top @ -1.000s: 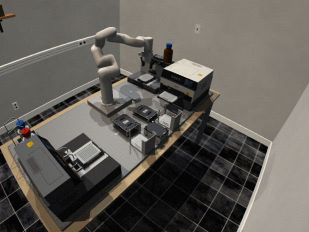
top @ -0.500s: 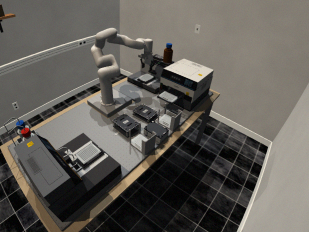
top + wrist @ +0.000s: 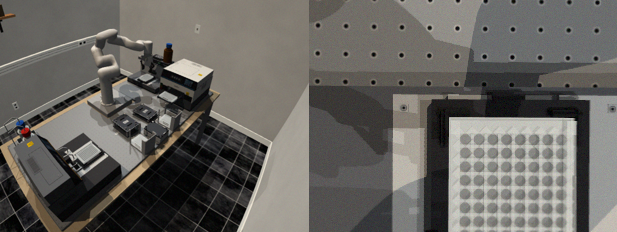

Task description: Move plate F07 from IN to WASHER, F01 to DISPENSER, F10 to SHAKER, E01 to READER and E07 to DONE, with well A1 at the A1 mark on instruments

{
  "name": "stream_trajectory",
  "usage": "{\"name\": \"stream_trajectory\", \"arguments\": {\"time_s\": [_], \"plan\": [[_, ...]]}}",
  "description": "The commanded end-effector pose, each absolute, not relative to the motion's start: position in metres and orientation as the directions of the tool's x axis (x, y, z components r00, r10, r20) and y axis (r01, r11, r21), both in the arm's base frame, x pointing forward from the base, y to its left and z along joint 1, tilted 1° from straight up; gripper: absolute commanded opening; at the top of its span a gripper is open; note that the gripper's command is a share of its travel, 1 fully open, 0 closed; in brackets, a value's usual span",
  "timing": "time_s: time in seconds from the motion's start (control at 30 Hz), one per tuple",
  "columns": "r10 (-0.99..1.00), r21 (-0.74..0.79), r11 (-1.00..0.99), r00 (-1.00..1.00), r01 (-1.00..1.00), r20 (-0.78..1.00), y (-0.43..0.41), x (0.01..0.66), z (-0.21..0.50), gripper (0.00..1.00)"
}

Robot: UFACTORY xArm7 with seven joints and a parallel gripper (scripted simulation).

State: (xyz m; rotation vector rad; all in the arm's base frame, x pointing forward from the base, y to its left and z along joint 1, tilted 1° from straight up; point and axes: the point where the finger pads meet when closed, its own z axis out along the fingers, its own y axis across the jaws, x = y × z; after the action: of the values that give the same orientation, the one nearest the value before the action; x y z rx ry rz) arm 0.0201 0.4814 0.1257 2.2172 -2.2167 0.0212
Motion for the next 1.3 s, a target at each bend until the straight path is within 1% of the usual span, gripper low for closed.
{"name": "stream_trajectory", "arguments": {"time_s": [0.0, 1.27], "plan": [[-1.000, -0.005, 0.000, 0.000, -1.000, 0.010, 0.482, 0.020, 0.124, 1.00], [-1.000, -0.005, 0.000, 0.000, -1.000, 0.010, 0.482, 0.021, 0.084, 1.00]]}}
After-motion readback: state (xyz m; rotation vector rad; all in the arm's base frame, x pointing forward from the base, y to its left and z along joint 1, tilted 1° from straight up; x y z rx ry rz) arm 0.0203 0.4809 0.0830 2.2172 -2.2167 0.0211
